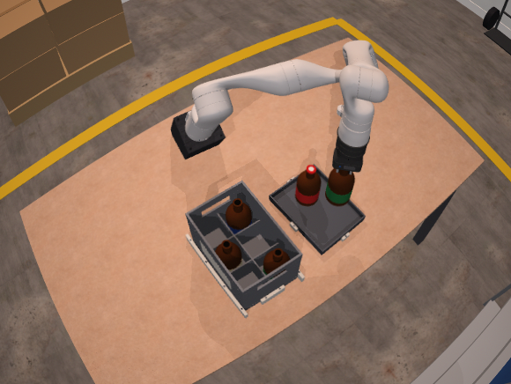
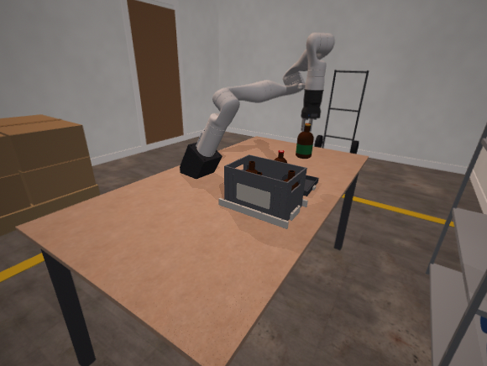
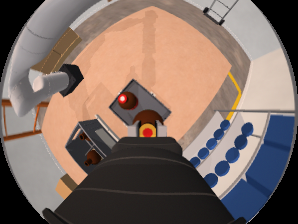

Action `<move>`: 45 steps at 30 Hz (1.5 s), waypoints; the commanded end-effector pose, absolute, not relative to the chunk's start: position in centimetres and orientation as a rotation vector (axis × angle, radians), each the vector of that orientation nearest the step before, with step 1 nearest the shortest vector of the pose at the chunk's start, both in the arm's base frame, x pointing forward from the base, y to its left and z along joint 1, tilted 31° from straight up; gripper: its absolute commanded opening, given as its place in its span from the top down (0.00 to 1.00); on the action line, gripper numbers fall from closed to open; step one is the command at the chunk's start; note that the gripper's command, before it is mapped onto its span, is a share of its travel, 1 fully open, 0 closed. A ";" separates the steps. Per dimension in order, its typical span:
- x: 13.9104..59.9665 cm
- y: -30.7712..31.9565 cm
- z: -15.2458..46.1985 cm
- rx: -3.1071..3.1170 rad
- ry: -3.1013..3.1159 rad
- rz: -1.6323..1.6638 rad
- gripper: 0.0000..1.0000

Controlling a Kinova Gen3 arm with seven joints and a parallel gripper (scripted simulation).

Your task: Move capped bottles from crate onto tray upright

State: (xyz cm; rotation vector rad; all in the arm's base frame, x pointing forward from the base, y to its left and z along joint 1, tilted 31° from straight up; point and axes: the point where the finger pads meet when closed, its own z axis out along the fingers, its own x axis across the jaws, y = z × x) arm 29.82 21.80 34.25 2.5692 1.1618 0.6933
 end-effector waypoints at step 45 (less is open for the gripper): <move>33.7 21.4 27.3 2.568 1.157 0.687 1.00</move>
